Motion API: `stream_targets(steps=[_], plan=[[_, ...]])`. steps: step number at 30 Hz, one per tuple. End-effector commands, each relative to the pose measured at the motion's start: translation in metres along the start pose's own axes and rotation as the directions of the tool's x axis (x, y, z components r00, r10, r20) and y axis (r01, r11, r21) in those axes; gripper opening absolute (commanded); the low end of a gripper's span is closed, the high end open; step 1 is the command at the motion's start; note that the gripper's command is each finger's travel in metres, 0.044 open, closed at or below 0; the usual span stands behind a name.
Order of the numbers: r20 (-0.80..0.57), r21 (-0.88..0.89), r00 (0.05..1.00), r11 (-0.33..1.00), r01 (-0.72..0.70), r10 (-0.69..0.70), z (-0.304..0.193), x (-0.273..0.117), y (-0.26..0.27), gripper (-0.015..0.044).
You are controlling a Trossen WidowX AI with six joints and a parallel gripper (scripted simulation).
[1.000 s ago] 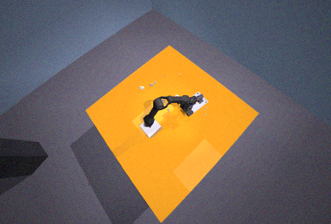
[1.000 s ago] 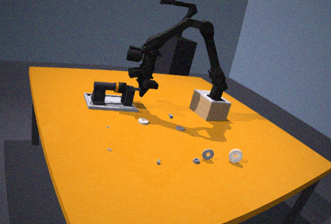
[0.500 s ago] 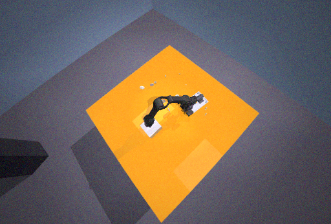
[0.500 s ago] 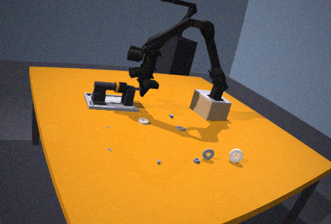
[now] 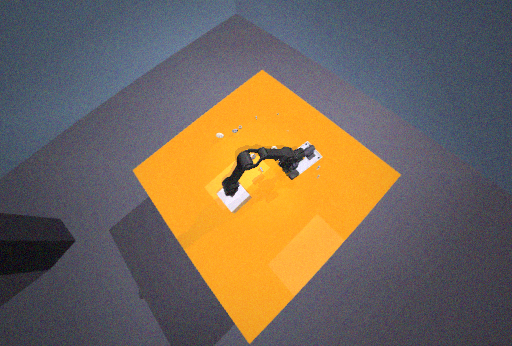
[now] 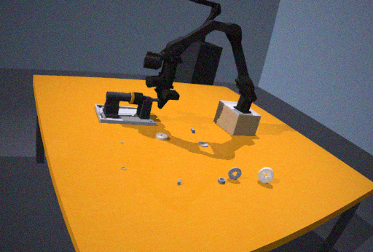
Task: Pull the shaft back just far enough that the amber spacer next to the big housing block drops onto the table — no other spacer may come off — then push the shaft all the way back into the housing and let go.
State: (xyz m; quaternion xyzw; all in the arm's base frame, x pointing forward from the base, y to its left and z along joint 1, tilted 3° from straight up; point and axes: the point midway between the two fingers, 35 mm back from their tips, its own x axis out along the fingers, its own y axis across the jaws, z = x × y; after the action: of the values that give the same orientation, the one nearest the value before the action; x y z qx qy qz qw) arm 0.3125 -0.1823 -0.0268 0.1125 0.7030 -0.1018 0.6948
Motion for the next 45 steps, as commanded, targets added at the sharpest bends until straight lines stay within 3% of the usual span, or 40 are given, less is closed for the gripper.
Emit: stream_targets(steps=[1,45], plan=[[0.000,-0.002,1.000,1.000,0.001,-0.001,-0.0006,-0.0007,-0.0002,0.0000],[0.000,-0.002,1.000,1.000,0.001,-0.001,-0.0043,-0.0007,-0.0002,0.0000]])
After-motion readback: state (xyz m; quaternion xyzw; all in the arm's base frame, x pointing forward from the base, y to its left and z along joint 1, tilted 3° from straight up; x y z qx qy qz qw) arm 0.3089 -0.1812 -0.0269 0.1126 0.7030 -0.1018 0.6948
